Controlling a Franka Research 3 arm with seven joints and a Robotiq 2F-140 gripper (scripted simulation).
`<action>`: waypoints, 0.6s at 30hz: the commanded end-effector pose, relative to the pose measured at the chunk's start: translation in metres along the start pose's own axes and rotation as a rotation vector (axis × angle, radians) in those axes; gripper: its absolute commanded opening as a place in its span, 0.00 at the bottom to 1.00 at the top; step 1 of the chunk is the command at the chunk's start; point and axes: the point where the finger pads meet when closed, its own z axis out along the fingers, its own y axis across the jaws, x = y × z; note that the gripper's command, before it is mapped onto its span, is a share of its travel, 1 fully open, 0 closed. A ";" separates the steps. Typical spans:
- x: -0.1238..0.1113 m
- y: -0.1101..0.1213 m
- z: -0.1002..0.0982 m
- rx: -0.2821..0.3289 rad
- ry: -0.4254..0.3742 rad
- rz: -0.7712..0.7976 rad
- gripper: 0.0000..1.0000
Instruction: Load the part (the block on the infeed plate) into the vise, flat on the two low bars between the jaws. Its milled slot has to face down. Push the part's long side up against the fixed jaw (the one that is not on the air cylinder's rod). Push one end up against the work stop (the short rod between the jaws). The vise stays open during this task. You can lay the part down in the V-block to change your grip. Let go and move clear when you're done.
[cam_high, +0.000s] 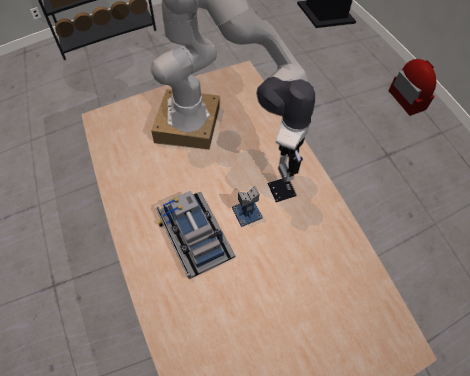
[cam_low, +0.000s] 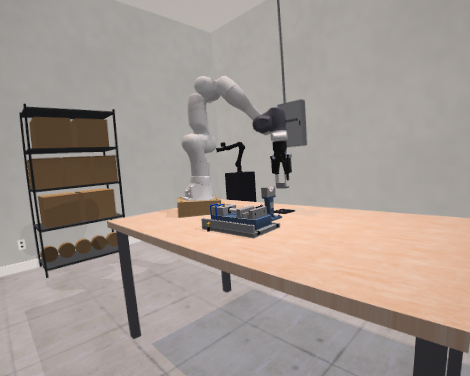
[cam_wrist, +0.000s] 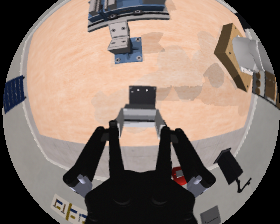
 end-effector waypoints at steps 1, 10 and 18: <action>0.003 0.007 -0.010 -0.023 0.009 -0.014 0.00; 0.002 0.006 -0.043 -0.023 0.009 -0.014 0.00; 0.002 0.006 -0.066 -0.023 0.009 -0.014 0.00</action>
